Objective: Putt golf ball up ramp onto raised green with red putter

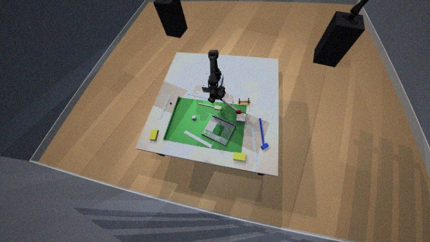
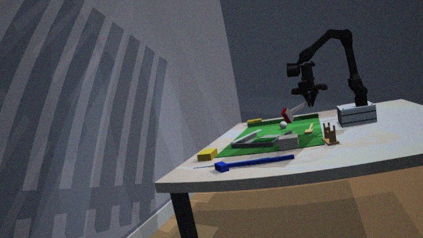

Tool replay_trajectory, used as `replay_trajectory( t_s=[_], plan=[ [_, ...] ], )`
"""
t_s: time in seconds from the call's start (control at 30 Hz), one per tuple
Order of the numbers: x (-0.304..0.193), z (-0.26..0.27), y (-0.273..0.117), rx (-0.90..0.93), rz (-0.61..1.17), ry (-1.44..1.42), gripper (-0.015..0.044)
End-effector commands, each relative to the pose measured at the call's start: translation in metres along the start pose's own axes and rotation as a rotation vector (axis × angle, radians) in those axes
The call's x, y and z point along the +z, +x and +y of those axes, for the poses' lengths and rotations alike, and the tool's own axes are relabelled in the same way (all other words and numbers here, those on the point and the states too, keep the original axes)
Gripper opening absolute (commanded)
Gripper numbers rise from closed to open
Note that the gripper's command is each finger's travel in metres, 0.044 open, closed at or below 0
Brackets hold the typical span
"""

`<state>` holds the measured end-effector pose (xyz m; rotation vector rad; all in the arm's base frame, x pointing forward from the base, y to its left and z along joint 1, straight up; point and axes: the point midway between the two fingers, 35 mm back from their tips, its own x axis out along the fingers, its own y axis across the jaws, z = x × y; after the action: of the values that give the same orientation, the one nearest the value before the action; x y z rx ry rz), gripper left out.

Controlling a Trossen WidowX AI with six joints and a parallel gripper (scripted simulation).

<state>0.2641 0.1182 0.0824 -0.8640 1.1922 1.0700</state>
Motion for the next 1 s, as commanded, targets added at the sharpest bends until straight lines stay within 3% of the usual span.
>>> replay_trajectory(
  t_s=[0.0, 0.97],
  plan=[
    [-0.016, -0.012, -0.005, -0.018, 0.014, 0.129, 0.0000],
    [-0.163, -0.058, -0.043, -0.141, 0.105, 1.124, 0.0000]
  ],
)
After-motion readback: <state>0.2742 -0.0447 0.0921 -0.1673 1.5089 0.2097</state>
